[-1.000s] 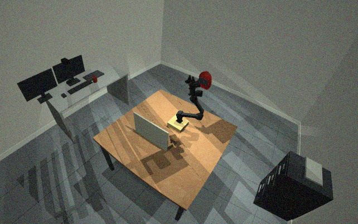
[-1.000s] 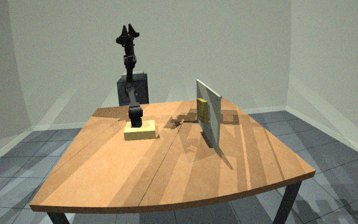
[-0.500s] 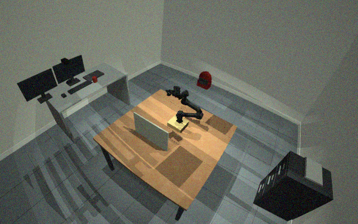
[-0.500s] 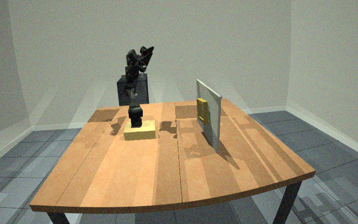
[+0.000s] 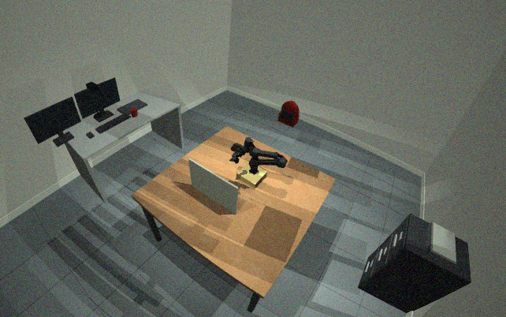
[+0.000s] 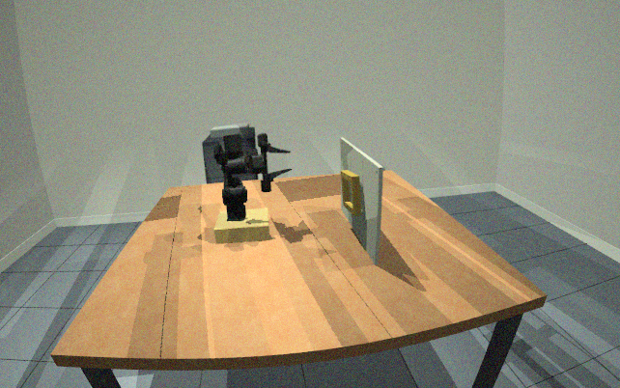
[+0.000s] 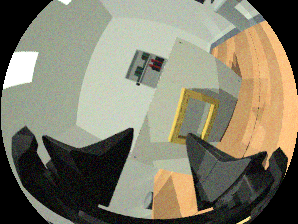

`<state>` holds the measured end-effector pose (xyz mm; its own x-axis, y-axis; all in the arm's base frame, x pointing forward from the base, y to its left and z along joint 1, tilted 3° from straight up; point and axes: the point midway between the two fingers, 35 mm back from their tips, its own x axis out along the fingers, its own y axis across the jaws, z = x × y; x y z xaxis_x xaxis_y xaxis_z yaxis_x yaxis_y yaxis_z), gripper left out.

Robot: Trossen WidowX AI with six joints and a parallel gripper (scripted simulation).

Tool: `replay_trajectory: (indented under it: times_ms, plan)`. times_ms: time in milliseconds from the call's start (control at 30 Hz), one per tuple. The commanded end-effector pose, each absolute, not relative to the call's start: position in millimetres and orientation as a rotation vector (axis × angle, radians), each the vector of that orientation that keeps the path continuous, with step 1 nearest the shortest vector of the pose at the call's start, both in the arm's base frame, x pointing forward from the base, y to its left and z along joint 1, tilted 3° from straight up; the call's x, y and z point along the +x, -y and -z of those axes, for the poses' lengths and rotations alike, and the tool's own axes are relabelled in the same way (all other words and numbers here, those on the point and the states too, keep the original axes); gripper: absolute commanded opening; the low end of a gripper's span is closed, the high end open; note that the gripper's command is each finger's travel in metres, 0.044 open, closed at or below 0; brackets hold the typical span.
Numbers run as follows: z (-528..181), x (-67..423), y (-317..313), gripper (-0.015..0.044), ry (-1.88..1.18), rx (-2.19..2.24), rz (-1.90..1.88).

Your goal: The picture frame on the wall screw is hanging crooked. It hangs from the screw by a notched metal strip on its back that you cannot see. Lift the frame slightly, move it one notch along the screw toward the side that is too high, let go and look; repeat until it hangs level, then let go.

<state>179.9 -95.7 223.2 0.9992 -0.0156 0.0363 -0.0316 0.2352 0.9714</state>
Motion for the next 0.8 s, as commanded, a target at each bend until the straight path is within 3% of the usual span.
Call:
replay_trajectory:
  times_ms: [0,767]
  plan:
    - [-196.5,179.3,82.3,0.0260,-0.050,1.460,-0.069]
    - [-195.5,179.2,81.7,0.0260,-0.054,1.465,-0.071]
